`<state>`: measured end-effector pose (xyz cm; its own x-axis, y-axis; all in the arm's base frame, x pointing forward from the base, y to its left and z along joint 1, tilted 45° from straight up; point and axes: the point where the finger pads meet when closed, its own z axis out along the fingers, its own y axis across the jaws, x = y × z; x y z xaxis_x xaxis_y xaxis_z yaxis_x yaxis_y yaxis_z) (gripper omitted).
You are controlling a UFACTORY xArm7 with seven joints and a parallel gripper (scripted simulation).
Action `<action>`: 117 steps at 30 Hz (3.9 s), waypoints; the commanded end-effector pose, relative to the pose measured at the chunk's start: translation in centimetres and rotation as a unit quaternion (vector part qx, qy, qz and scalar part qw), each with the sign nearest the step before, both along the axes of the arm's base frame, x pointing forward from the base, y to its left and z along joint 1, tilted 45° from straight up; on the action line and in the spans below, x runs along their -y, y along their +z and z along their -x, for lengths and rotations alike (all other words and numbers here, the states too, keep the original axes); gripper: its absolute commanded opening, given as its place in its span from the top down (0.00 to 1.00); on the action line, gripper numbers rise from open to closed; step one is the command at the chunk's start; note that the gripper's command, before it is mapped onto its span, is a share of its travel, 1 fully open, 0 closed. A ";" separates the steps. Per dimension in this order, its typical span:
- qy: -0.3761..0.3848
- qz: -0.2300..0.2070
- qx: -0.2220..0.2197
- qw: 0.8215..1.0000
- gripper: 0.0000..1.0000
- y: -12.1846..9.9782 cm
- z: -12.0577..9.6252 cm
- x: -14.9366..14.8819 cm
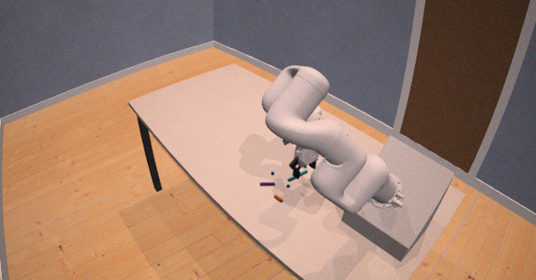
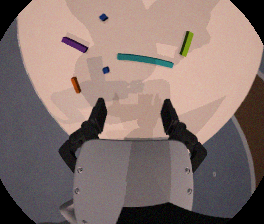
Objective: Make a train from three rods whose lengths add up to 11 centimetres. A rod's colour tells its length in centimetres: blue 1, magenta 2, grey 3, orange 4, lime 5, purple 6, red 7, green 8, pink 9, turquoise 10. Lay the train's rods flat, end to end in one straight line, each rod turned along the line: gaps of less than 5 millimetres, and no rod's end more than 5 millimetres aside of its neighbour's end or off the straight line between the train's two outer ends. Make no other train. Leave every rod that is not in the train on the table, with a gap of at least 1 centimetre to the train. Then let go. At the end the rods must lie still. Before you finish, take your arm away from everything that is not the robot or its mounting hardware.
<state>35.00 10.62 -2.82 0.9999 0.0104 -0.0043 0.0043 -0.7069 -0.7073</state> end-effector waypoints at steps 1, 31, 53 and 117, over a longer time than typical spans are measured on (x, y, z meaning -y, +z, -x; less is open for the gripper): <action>-0.002 0.001 0.001 1.000 0.00 0.0 -0.1 0.2; 0.194 -0.002 0.195 0.961 0.00 1.8 -3.1 -1.7; 0.403 -0.005 0.404 0.821 0.00 4.2 -6.4 -4.2; 0.499 -0.005 0.501 0.707 0.00 5.7 -8.1 -5.6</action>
<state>42.94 16.44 2.81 -0.0047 0.7068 0.7074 0.9999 0.0106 -0.0040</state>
